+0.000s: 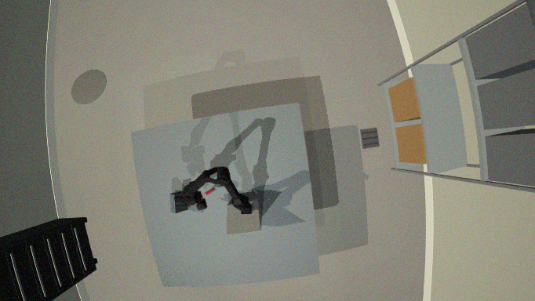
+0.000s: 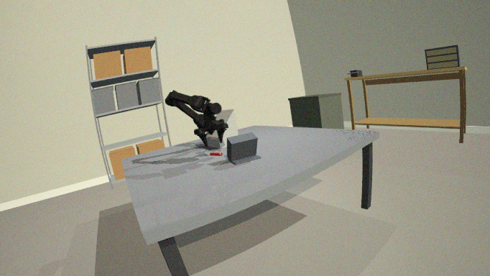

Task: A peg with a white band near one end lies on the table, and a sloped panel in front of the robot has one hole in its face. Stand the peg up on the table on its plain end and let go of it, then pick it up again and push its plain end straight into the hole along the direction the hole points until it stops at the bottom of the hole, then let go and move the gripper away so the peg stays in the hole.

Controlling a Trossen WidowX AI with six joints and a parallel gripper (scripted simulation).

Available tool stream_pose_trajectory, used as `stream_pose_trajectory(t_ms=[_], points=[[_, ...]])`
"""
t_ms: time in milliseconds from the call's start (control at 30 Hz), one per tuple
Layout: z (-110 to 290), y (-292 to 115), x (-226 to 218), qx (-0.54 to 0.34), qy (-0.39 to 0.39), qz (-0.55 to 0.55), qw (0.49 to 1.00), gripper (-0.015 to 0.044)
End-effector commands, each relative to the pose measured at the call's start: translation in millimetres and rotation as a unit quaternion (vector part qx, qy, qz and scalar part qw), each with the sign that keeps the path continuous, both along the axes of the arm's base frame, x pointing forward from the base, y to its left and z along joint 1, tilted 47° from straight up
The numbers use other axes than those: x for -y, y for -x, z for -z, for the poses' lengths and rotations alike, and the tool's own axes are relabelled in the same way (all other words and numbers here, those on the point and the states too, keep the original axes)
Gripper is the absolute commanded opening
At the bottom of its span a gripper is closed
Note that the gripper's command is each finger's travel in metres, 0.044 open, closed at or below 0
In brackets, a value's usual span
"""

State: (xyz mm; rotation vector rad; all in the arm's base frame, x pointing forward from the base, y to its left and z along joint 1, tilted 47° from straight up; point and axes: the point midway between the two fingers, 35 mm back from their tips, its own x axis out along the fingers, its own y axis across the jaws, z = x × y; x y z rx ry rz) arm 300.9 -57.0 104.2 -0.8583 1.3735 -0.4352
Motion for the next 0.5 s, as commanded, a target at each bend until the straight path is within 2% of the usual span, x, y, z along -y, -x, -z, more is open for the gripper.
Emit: stream_pose_trajectory(t_ms=[0, 167, 467], points=[[6, 3, -14, -0.068, 0.007, -0.043, 0.997, 0.0440], [9, 7, -28, -0.125, 0.014, -0.081, 0.989, 0.0440], [9, 7, -28, -0.127, 0.014, -0.082, 0.988, 0.0440]])
